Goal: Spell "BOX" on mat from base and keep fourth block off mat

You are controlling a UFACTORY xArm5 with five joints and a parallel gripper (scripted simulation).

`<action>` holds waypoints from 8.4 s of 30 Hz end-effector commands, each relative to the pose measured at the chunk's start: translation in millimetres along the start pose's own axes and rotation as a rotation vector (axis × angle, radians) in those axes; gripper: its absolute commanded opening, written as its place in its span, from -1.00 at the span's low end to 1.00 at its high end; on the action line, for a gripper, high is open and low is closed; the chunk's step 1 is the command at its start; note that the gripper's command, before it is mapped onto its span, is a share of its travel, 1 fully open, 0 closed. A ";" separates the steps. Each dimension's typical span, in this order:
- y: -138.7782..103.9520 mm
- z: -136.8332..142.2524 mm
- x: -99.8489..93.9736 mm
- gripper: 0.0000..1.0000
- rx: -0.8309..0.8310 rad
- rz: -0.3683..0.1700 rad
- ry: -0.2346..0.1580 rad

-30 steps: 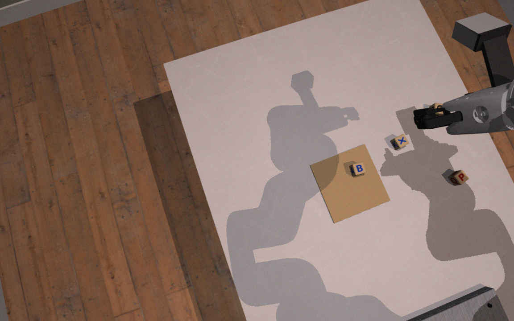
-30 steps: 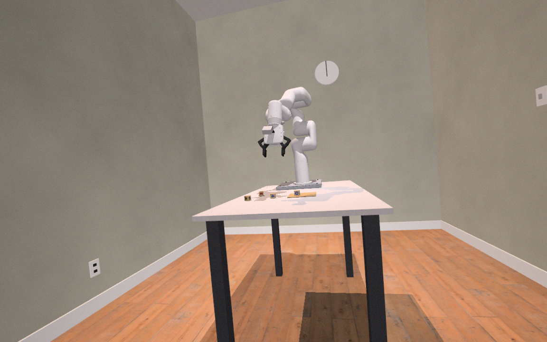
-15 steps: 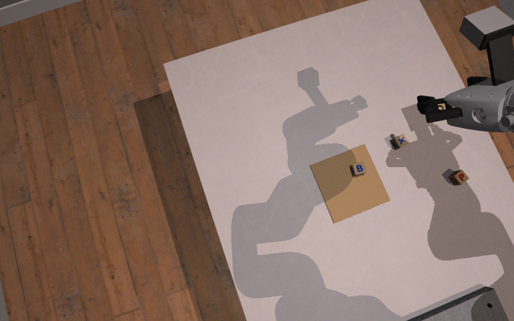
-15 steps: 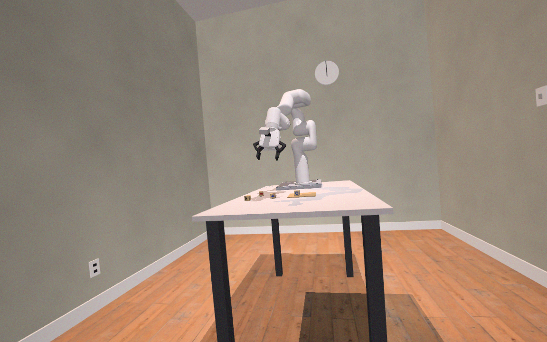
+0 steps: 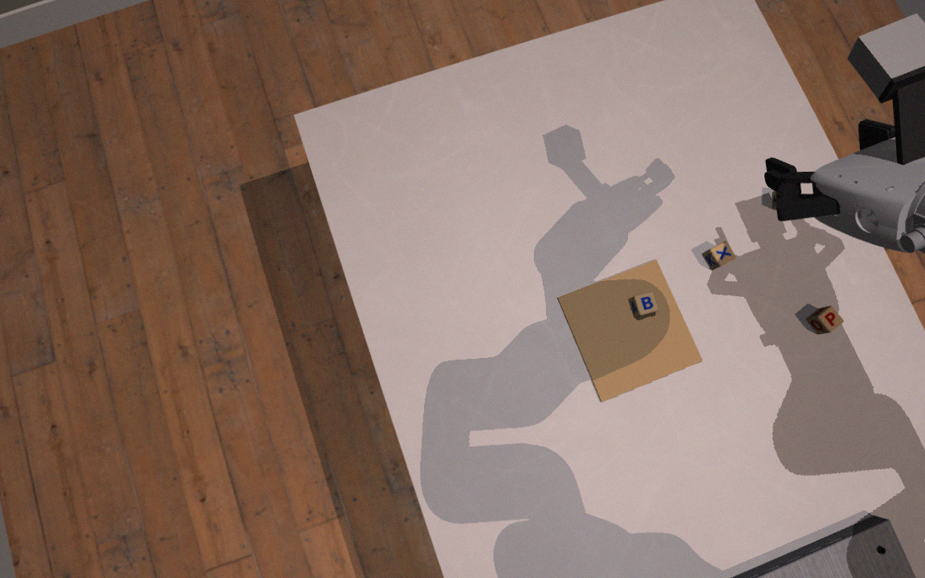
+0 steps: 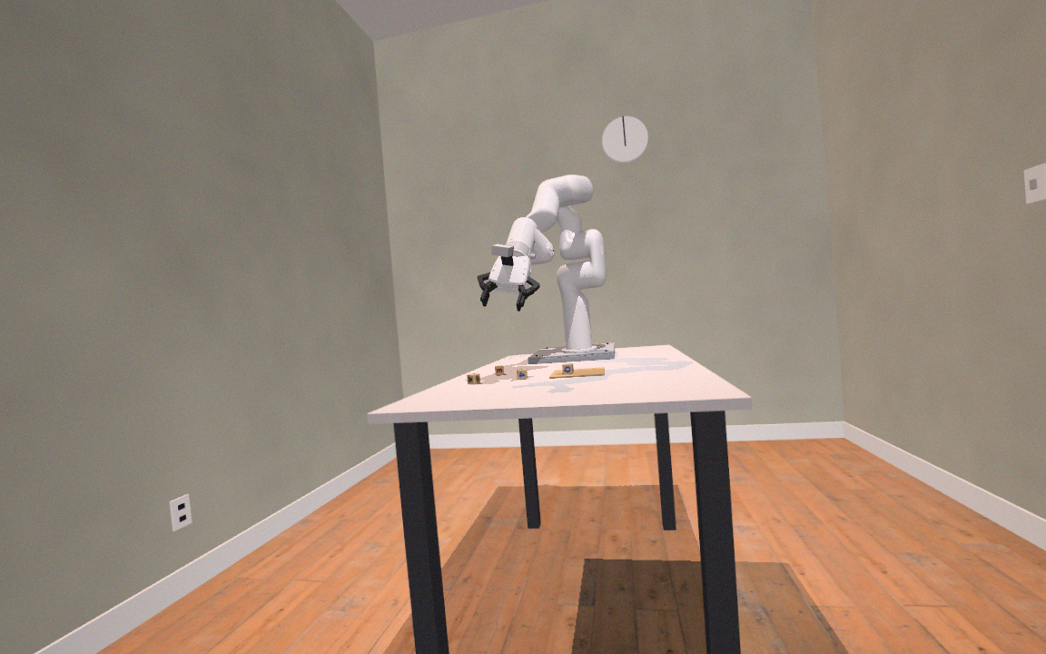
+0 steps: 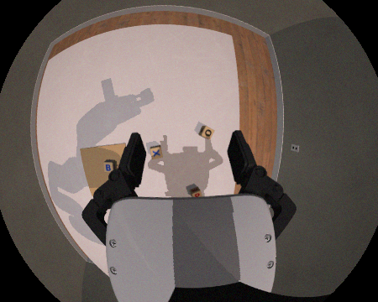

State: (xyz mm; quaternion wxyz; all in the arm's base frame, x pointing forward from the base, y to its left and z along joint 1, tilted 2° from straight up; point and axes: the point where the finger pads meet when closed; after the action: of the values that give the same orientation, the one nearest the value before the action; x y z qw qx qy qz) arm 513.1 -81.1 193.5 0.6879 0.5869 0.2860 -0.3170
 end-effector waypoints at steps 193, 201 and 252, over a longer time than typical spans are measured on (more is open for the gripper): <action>-97.1 -150.6 -6.2 1.00 -0.718 -0.555 0.397; -99.9 -151.4 -2.8 1.00 -0.857 -0.531 0.440; -109.7 -154.0 9.2 0.26 -1.343 -0.423 0.587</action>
State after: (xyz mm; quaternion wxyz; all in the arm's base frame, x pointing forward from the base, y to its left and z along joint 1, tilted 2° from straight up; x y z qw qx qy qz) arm 429.7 57.9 93.7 0.7164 0.0351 0.6961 -0.0314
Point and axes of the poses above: the point where the finger pads meet when closed, its own x axis out along the fingers, its own z axis across the jaws, y = z × x, and after that the axes turned 7 degrees about x, right-handed
